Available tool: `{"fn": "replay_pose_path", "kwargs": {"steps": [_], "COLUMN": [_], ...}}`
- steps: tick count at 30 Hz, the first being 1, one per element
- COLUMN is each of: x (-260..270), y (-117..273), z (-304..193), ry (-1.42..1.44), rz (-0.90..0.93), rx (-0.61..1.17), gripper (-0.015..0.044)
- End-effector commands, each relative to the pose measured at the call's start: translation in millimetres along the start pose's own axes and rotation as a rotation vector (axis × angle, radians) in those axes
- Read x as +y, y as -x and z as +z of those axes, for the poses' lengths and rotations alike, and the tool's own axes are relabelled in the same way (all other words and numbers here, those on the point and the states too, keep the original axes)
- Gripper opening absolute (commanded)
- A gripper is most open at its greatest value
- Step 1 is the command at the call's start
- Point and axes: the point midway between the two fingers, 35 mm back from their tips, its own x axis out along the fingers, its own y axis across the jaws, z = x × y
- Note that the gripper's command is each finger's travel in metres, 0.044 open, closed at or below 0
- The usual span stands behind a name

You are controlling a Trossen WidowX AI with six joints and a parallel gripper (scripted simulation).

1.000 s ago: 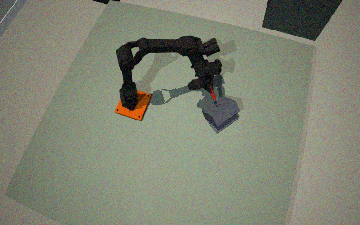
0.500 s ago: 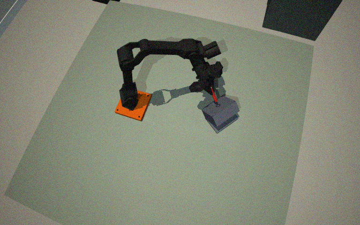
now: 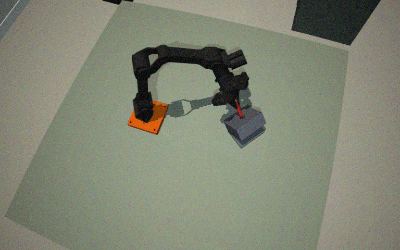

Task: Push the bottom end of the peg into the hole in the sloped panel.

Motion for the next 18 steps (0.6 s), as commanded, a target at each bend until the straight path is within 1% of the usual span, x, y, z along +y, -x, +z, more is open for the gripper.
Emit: {"fn": "replay_pose_path", "kwargs": {"steps": [1, 18], "x": [0.2, 0.2], "y": [1.5, -4.1], "z": [0.3, 0.7], "ry": [-0.001, -0.001], "rz": [0.001, 0.001], "rx": [-0.001, -0.001], "gripper": [0.0000, 0.0000]}}
